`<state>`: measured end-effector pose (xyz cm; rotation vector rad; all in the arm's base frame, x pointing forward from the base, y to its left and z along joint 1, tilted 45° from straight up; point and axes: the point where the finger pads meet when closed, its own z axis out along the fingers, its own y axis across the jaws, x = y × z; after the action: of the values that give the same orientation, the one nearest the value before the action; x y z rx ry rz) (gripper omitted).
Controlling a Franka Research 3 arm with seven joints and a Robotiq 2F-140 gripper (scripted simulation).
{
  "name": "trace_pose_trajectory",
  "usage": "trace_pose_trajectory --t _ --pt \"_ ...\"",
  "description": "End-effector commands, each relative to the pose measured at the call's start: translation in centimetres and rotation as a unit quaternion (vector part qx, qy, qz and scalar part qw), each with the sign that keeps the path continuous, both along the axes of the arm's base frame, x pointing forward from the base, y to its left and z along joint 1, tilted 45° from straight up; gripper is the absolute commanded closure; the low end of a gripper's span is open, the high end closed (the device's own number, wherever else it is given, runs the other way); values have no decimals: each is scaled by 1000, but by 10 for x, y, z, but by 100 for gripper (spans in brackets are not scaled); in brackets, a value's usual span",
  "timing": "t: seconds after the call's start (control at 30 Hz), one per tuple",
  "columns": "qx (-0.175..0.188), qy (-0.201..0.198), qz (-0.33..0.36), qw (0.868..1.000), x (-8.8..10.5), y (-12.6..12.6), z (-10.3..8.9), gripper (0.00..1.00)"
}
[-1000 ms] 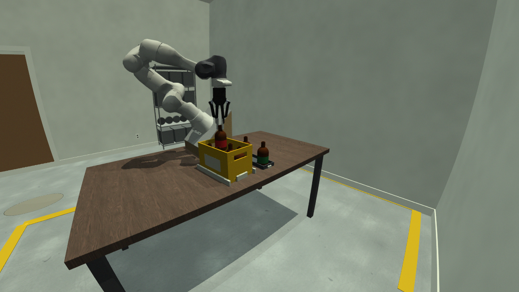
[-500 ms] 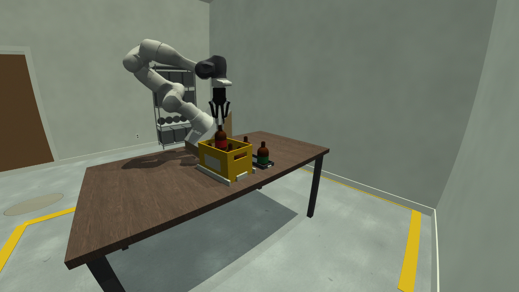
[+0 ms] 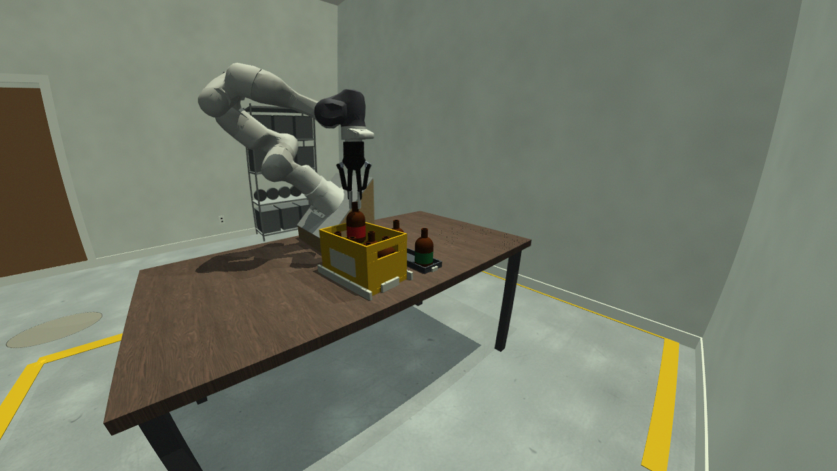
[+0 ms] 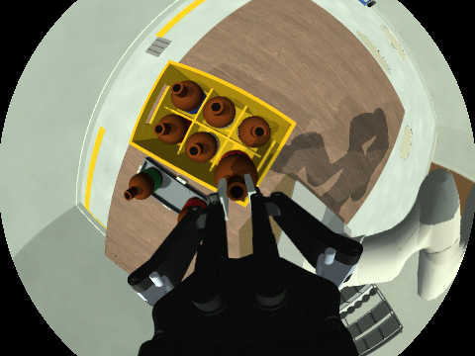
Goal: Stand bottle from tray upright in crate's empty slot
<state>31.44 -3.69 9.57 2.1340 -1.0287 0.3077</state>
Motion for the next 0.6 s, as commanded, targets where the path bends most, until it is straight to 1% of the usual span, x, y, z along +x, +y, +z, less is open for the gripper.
trace_pose_trajectory --t 0.0,0.57 --pt "1 -3 -1 1000 1 0 -1 100" --pt "1 -3 -1 1000 0 -8 -9 100"
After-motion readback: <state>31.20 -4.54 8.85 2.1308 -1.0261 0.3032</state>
